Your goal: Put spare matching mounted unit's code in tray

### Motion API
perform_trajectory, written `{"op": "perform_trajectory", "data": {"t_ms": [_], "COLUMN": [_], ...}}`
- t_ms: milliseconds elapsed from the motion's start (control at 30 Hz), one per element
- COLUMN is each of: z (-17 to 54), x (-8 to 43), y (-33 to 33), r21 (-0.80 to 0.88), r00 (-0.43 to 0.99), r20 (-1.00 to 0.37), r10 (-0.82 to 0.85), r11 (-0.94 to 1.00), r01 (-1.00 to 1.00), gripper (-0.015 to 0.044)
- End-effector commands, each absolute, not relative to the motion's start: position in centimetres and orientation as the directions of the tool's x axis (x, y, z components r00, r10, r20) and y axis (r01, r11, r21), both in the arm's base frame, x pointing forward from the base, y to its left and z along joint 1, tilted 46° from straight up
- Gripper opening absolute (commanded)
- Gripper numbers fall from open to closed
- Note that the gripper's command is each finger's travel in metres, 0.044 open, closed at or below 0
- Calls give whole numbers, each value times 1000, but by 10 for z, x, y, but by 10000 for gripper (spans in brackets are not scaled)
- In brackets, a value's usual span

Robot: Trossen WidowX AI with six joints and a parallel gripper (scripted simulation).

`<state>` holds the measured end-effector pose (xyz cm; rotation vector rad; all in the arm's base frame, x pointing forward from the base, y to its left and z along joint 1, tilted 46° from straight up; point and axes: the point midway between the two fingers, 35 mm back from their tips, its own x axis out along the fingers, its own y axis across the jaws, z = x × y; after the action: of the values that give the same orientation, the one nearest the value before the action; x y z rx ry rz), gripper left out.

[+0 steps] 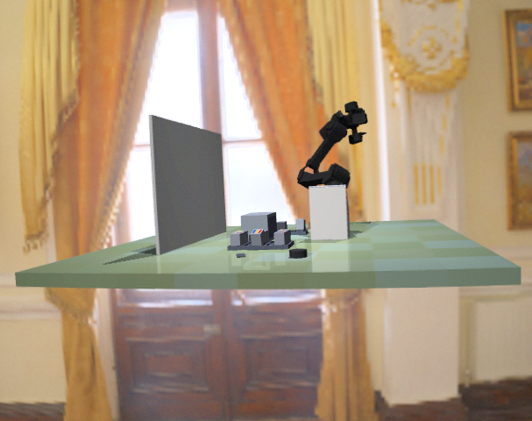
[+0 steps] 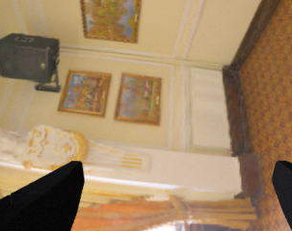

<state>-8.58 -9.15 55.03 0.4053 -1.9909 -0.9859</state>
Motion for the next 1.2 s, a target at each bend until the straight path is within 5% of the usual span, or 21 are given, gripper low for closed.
{"op": "perform_trajectory", "data": {"t_ms": [0, 267, 500, 733, 1167], "z": [550, 557, 576, 572, 545], "x": [-86, -98, -144, -156, -142], "y": [-91, -75, 15, 76, 233], "r21": [768, 707, 310, 74, -595], "r00": [-582, -613, -727, -769, -686], "r20": [553, 576, 645, 639, 530], "r10": [-596, -541, -235, -15, 499], "r11": [636, 706, 950, 996, 795], "r01": [79, 42, -32, 43, 118], "gripper": [426, 440, 440, 440, 440]}}
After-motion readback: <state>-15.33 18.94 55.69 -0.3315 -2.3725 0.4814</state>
